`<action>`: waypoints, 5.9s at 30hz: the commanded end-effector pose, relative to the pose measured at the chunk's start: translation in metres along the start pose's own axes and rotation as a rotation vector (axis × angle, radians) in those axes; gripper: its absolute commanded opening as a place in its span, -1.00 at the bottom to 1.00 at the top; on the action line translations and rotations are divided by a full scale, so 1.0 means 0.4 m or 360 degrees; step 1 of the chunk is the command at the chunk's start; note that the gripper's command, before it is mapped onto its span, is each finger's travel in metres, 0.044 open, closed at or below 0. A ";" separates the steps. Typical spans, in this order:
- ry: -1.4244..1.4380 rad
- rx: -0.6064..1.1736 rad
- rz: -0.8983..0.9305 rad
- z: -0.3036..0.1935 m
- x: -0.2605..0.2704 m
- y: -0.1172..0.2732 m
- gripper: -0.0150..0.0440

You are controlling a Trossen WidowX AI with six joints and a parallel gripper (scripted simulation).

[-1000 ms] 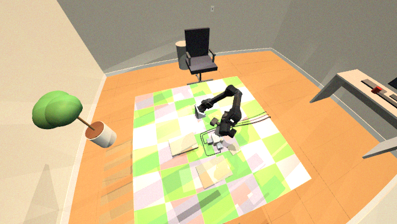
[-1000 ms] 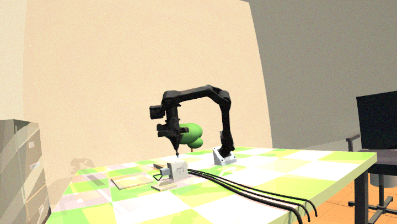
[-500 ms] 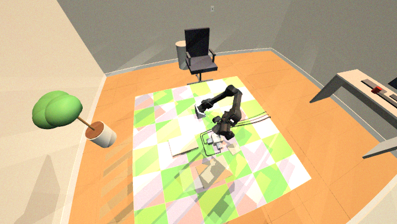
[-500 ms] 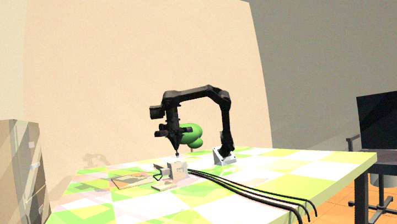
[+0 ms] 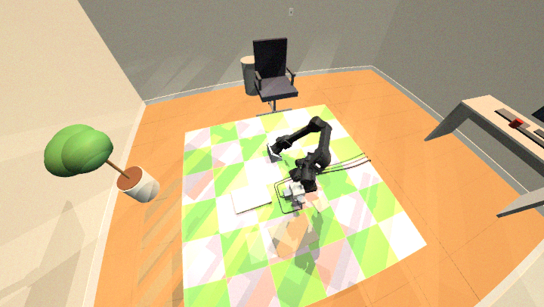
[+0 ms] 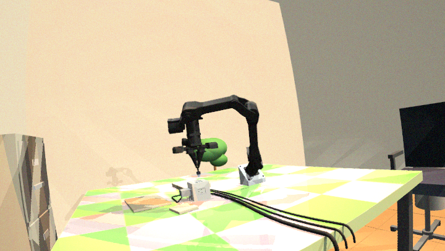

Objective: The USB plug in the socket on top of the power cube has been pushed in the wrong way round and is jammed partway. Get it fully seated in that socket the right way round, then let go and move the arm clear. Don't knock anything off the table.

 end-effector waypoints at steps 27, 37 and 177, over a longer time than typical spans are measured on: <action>-0.0008 -0.0010 0.0000 0.001 0.000 -0.005 -0.49; 0.0003 -0.0015 0.0000 0.002 0.001 -0.008 -0.49; 0.0093 -0.0062 0.0000 0.008 0.001 -0.050 -0.49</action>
Point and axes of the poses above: the point midway between the two fingers, 35 mm back from their tips, its own y axis back along the fingers, its own x axis across the jaws, z = x × y, the point moved 7 cm from there along y, back along the fingers, and after that the axes turned 4 degrees about y, right-handed, at the moved point
